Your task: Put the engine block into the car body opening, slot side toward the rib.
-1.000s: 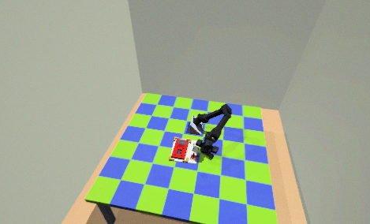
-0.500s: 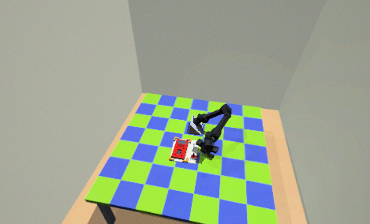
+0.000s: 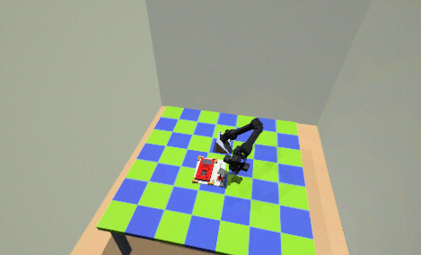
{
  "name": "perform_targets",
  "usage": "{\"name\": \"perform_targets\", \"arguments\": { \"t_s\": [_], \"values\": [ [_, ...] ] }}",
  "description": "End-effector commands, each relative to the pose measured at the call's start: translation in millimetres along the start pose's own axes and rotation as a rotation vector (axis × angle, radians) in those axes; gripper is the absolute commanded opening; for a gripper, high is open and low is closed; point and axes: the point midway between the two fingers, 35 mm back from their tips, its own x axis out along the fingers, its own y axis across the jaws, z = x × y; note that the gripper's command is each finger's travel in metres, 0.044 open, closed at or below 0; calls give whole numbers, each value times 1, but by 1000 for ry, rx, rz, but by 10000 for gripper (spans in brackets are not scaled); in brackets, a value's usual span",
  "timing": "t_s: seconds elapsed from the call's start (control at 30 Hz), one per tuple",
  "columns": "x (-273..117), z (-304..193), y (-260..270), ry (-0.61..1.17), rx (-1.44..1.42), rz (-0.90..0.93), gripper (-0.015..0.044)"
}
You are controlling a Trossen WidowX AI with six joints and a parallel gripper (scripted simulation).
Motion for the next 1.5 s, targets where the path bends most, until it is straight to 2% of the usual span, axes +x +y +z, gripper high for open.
{"name": "perform_targets", "arguments": {
  "t_s": [0.0,0.67,0.93,1.2,1.47],
  "values": [
    [-15,2,-1,-8,-1,-4,0],
    [-76,-6,0,-3,0,3,0],
    [-58,-5,2,-4,0,4,0],
    [-60,-7,0,-46,0,3,0],
    [-58,-14,0,-237,0,-11,0]
  ]
}}
